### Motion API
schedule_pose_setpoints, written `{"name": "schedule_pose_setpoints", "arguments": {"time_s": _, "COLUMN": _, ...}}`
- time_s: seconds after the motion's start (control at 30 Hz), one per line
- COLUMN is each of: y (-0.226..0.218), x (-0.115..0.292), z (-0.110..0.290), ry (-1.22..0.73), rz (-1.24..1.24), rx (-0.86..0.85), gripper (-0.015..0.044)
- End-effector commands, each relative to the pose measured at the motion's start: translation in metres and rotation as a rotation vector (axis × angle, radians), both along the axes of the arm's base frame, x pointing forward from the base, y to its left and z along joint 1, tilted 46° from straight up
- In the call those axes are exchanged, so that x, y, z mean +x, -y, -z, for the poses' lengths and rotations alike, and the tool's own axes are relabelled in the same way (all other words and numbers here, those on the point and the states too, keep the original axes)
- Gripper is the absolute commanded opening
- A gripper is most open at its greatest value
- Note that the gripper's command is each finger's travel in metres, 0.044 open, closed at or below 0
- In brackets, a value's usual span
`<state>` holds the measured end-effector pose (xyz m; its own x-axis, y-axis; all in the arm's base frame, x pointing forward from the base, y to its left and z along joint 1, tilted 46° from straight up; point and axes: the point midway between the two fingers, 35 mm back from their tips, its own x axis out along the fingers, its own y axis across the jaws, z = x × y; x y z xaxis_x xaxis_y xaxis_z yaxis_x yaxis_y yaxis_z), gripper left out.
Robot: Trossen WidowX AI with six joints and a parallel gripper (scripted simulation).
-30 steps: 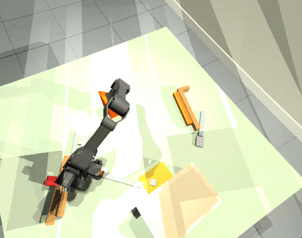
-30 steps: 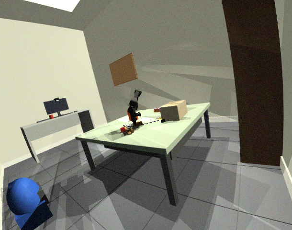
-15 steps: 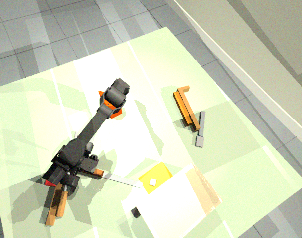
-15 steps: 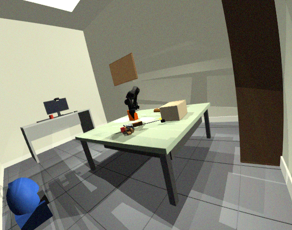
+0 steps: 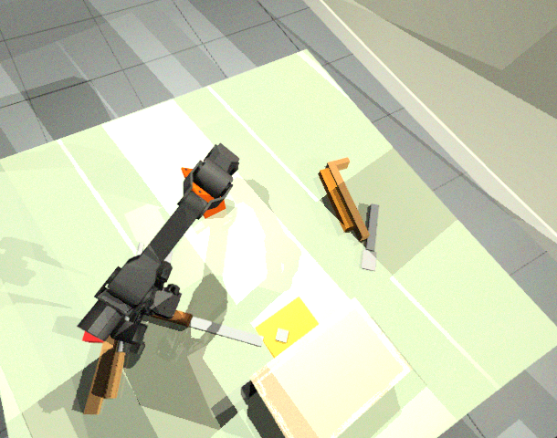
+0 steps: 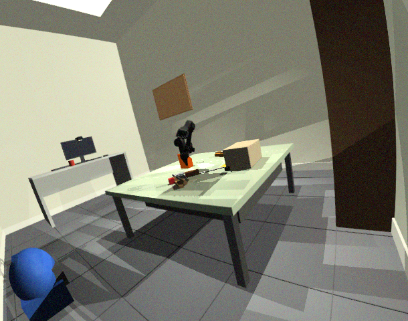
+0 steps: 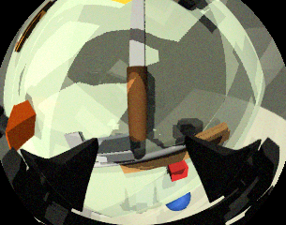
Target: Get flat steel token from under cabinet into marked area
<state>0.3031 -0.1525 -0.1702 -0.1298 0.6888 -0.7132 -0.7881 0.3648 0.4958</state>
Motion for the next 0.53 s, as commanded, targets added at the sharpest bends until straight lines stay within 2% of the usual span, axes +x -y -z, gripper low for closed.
{"name": "schedule_pose_setpoints", "arguments": {"time_s": 0.0, "y": -0.0004, "x": 0.0000, "z": 0.0006, "ry": -0.001, "rz": 0.003, "rx": 0.001, "gripper": 0.0440}}
{"name": "schedule_pose_setpoints", "arguments": {"time_s": 0.5, "y": -0.0004, "x": 0.0000, "z": 0.0006, "ry": -0.001, "rz": 0.003, "rx": 0.001, "gripper": 0.0440}}
